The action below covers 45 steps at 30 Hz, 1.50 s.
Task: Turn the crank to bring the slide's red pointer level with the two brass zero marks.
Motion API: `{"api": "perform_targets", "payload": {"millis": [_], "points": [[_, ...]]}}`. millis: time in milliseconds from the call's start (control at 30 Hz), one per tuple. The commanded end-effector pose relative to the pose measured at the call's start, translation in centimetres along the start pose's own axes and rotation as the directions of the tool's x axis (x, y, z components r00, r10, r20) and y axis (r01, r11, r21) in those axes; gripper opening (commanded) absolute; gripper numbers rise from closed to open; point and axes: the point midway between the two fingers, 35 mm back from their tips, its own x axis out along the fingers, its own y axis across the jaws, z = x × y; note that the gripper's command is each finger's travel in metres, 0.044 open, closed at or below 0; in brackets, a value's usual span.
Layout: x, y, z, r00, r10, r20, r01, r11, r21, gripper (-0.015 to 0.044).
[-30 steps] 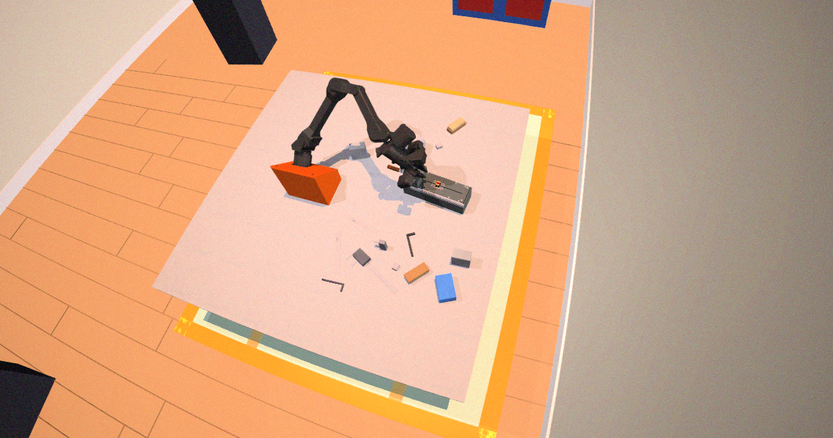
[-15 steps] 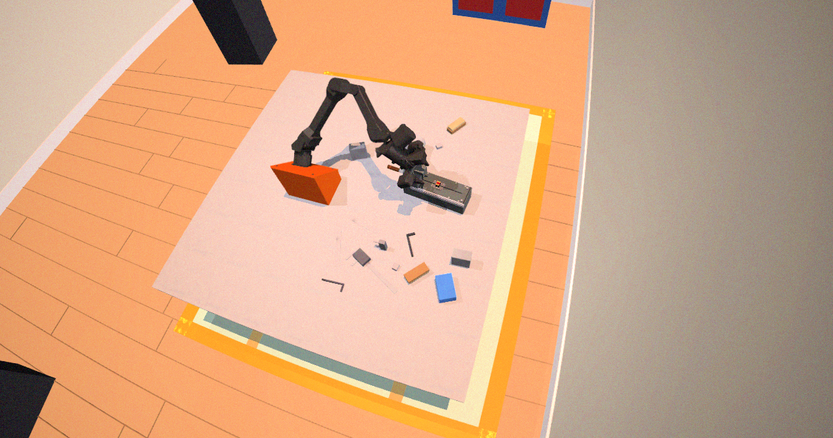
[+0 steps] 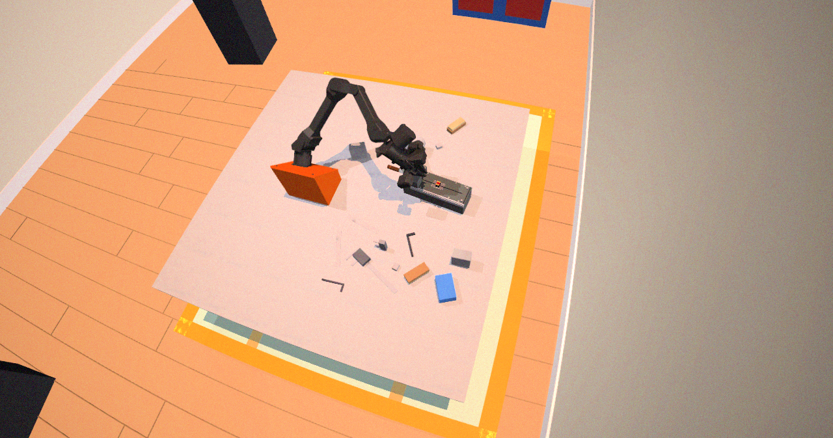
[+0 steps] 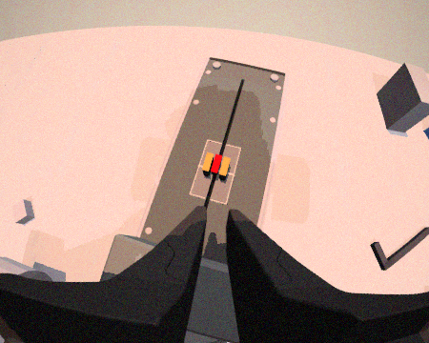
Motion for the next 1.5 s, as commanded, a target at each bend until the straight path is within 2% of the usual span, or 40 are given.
{"api": "perform_targets", "payload": {"millis": [0,633,1200,1233,1467], "points": [[0.0,0.0,0.0,1.0,0.0,0.0,0.0,1.0,0.0,0.0],[0.0,0.01,0.0,1.0,0.0,0.0,0.0,1.0,0.0,0.0],[0.0,0.01,0.0,1.0,0.0,0.0,0.0,1.0,0.0,0.044],[0.0,0.01,0.0,1.0,0.0,0.0,0.0,1.0,0.0,0.044],[0.0,0.01,0.0,1.0,0.0,0.0,0.0,1.0,0.0,0.0256]]}}
